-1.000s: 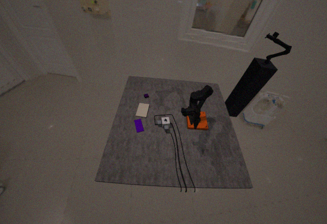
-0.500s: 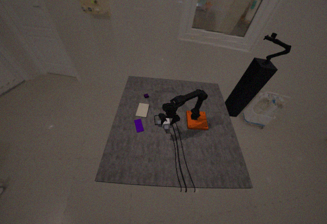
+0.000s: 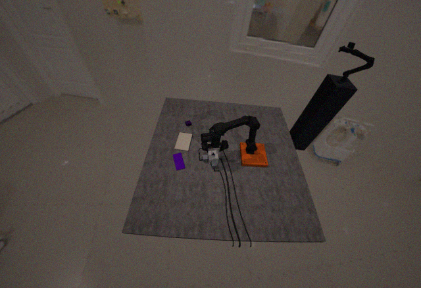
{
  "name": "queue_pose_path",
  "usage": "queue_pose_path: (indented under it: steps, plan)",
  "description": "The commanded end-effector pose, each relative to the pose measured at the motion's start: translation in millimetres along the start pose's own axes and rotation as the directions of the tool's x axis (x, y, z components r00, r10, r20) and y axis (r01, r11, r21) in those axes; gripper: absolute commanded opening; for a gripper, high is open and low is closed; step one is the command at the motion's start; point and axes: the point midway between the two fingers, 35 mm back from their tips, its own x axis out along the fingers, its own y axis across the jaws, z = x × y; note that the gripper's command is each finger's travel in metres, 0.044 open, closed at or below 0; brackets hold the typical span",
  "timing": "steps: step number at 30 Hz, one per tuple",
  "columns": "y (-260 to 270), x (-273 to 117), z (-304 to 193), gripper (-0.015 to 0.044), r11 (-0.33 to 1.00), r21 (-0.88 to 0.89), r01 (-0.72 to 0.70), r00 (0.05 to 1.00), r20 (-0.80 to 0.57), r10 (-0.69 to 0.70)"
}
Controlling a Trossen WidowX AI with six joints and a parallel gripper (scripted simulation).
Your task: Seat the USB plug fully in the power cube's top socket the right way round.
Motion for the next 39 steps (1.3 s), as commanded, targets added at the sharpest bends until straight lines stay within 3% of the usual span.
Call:
queue_pose_path:
  steps: [1, 32, 39]
  plan:
    - [-0.4, 2.9, 2.0, 0.0440, 1.000, -0.004, 0.009, 1.000, 0.008, -0.009]
    - [-0.6, 30.8, 2.0, 0.0440, 1.000, -0.004, 0.009, 1.000, 0.008, -0.009]
    - [-0.4, 29.1, 1.5, 0.0256, 1.000, 0.001, 0.008, 1.000, 0.004, -0.008]
